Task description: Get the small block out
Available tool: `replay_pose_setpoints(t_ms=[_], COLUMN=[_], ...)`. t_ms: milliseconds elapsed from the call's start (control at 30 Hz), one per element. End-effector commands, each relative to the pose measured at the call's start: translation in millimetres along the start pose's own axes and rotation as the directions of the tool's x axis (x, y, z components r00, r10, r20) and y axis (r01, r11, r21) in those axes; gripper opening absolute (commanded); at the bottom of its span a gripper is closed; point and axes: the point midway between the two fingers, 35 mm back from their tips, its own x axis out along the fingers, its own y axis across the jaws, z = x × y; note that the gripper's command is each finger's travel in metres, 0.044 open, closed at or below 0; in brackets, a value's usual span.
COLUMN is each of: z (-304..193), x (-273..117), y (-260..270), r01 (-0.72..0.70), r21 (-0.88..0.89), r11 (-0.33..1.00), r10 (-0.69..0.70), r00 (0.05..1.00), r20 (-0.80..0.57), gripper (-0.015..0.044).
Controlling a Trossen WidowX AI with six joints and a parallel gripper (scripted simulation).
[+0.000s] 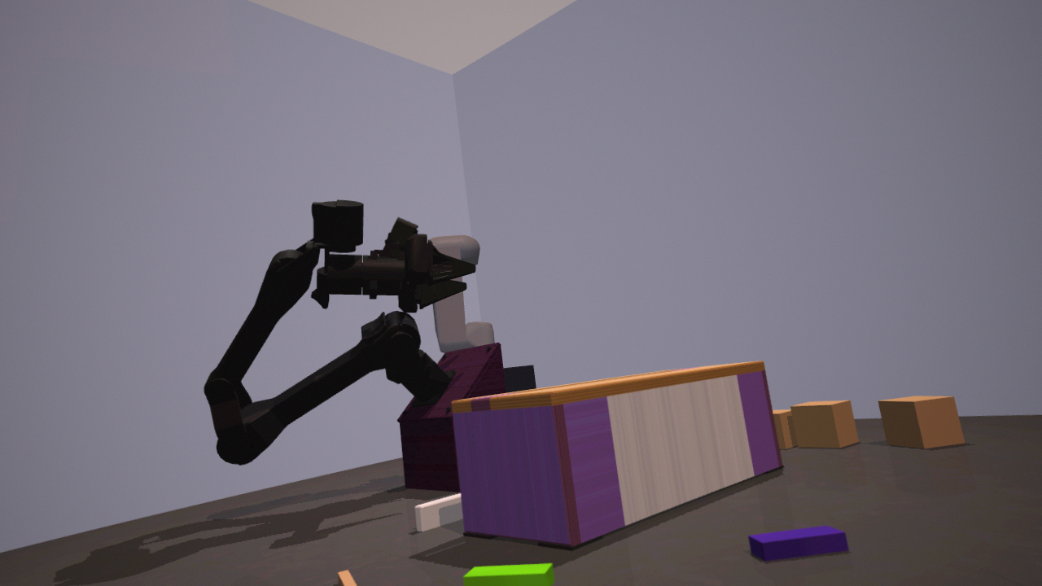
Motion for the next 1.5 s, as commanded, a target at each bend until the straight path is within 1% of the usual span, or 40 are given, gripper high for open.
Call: replay_pose_setpoints(t_ms=[0,100,333,467,600,833,1033,1233,1467], z=[0.0,-0.1,-1.1,-3.8,-7.3,-15.6,-27.7,-46.8,-79.8], x=[0.0,-0.1,3.3,8.3,16.0,35.5,59.8,90.1,130.5], y=[-0.4,-7.1,-38.5,-56.6,-74.3,-101.5,-122.6,-139.6,-151.3], r01=[0.001,0.011,0.046,0.05,0.043,-0.022,-0.107,-0.213,-0.357], r21=[0.0,0.005,0.02,0.037,0.04,0.015,-0.002,-0.004,0.02], r11=[1.0,1.0,0.999,0.998,0.998,1.0,0.994,0.977,0.934], r10=[-0.001,-0.011,-0.039,-0.029,-0.012,0.026,0.046,0.047,0.02], r00=[1.0,0.999,0.961,0.904,0.823,0.635,0.441,0.234,-0.003], r20=[-0.003,-0.051,-0.275,-0.427,-0.568,-0.772,-0.896,-0.971,-1.0], gripper=[0.04,0.04,0.04,0.04,0.04,0.04,0.04,0.04,0.04])
